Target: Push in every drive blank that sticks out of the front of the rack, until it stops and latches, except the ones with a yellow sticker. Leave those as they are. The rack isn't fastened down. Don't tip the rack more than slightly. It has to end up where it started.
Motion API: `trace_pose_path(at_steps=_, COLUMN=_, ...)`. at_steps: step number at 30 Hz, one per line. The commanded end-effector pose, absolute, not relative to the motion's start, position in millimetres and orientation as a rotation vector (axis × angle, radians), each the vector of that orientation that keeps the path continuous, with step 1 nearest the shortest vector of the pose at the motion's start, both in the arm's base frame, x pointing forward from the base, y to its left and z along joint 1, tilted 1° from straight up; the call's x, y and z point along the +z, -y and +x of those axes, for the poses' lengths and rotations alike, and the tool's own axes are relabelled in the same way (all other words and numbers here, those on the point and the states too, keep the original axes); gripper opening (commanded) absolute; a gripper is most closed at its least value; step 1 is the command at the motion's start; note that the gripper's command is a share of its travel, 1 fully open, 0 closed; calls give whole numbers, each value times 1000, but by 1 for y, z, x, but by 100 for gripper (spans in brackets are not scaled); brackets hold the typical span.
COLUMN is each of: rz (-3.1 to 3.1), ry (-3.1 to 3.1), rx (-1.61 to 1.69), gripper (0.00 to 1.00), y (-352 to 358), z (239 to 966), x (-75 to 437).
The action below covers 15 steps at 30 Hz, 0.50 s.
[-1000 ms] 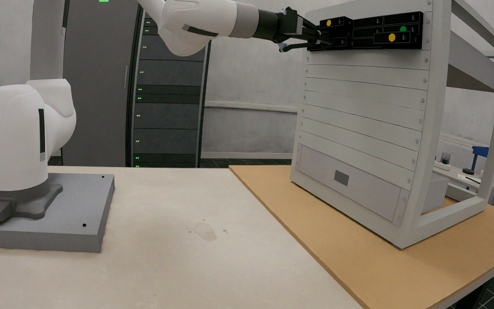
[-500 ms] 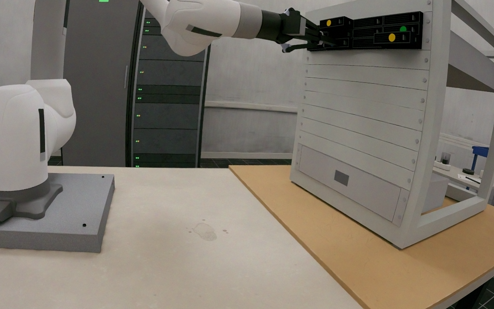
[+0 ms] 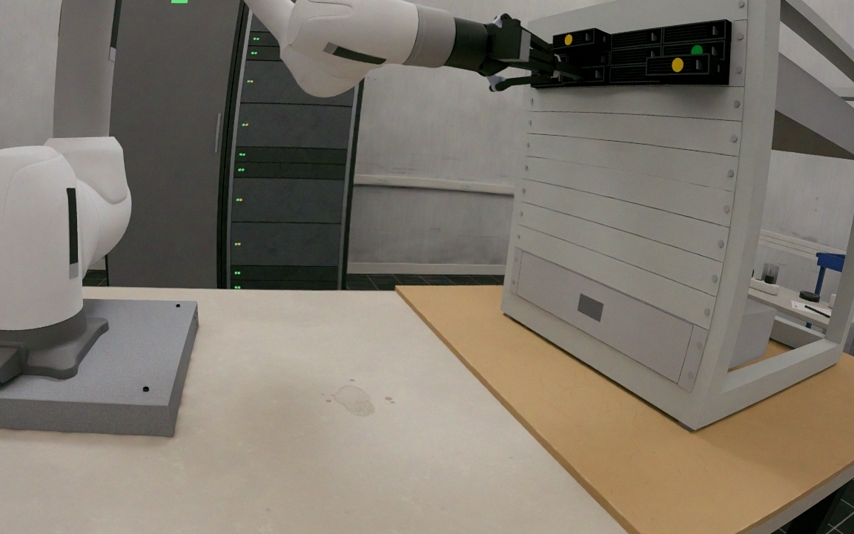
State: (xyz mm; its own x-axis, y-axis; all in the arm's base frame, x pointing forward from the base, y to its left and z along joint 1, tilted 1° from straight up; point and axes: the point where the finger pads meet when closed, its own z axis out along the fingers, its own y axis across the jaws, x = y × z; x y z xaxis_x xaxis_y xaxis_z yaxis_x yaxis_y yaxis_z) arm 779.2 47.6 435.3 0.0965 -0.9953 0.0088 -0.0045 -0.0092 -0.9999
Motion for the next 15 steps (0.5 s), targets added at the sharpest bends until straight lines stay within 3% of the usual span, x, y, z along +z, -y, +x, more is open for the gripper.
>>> trace_pose_path(at_steps=1, rz=-1262, ry=-1136, rx=-1142, gripper=10, y=-48, z=779, x=436)
trace_pose_path(at_steps=15, rz=-1262, ry=-1136, rx=-1142, gripper=10, y=-48, z=782, x=436)
